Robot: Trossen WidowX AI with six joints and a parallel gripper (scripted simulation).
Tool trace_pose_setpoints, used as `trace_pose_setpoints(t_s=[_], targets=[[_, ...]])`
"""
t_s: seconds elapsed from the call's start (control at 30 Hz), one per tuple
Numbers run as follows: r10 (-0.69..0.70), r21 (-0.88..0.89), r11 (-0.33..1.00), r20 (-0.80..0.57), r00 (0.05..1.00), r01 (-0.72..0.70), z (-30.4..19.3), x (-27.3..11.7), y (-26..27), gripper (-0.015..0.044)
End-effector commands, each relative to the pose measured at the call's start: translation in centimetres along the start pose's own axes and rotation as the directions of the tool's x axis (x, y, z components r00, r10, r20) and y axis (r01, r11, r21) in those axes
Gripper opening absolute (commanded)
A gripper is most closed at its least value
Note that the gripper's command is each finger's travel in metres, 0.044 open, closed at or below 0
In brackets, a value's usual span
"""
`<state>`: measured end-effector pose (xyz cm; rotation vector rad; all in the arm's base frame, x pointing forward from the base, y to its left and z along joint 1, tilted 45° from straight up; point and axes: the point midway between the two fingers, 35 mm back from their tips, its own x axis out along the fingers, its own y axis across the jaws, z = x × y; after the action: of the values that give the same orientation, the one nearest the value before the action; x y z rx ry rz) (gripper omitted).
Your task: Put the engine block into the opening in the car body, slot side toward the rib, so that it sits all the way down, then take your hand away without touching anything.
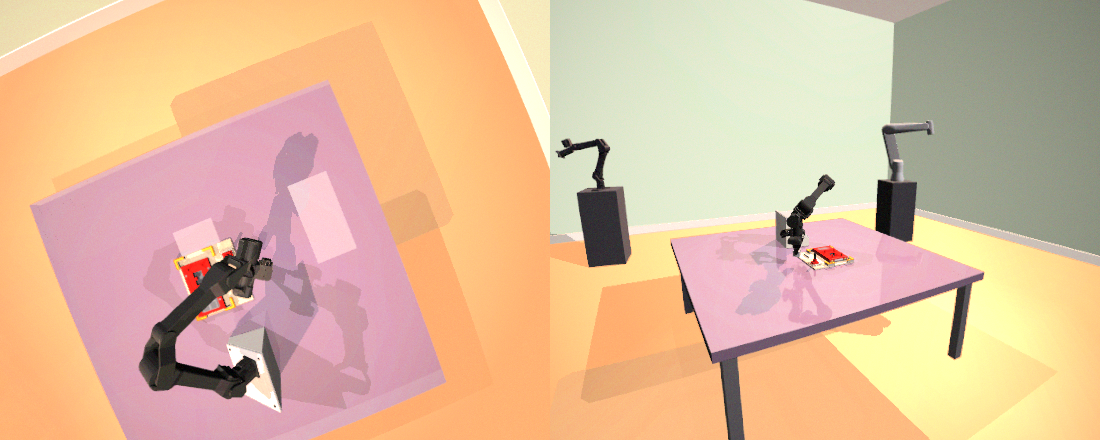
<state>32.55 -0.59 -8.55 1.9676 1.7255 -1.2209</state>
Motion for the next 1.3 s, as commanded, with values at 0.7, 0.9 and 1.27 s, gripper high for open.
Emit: trace_pose_setpoints(t_s=[0.7,0.9,1.27], targets=[[0.006,-0.009,1.0,0.002,1.0,-0.006,-0.3,-7.5,0.0,0.0],[0.008,-0.01,1.0,0.003,1.0,-0.008,2.3,-6.0,2.0,0.0],[0.008,-0.01,1.0,0.026,1.0,-0.007,2.4,-5.8,1.8,0.0]])
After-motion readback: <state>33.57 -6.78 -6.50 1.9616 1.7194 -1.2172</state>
